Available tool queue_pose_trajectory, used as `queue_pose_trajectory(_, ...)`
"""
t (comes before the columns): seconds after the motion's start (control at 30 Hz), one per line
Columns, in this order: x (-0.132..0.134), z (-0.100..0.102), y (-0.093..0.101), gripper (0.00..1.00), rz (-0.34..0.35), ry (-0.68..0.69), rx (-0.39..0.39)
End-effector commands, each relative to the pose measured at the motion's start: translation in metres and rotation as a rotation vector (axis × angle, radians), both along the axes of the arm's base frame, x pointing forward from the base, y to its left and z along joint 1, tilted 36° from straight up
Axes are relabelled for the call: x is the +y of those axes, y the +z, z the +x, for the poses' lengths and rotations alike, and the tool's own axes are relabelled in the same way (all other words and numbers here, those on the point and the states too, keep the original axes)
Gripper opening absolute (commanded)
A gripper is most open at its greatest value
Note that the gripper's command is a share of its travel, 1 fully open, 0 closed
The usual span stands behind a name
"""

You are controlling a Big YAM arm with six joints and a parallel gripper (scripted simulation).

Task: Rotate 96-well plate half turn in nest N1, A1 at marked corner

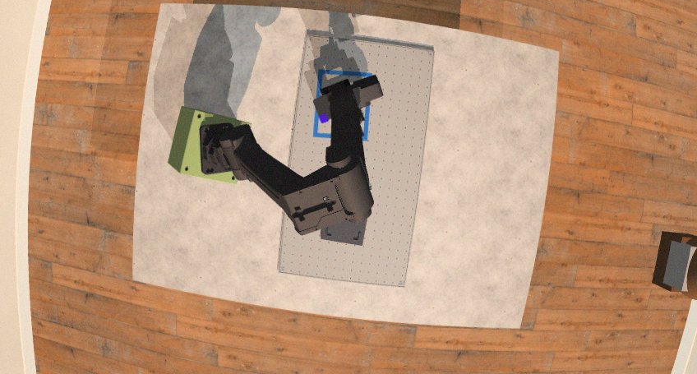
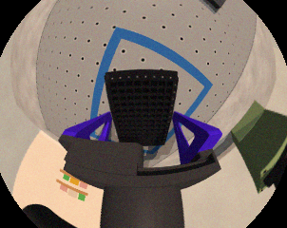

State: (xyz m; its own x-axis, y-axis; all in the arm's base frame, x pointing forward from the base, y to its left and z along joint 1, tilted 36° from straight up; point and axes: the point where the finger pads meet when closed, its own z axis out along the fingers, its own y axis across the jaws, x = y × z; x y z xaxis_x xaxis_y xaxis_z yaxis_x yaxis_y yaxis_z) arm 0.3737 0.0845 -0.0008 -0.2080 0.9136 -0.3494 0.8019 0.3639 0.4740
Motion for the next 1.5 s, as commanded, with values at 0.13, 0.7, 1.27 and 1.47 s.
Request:
queue_pose_trajectory(0.13,0.002,0.004,0.005,1.0,0.005,0.002,-0.016)
queue_pose_trajectory(0.7,0.007,-0.009,0.017,1.0,0.007,0.006,-0.014)
queue_pose_trajectory(1.27,0.016,-0.026,0.053,1.0,0.013,0.005,-0.025)
queue_pose_trajectory(1.47,0.023,-0.029,0.074,1.0,0.023,0.005,-0.042)
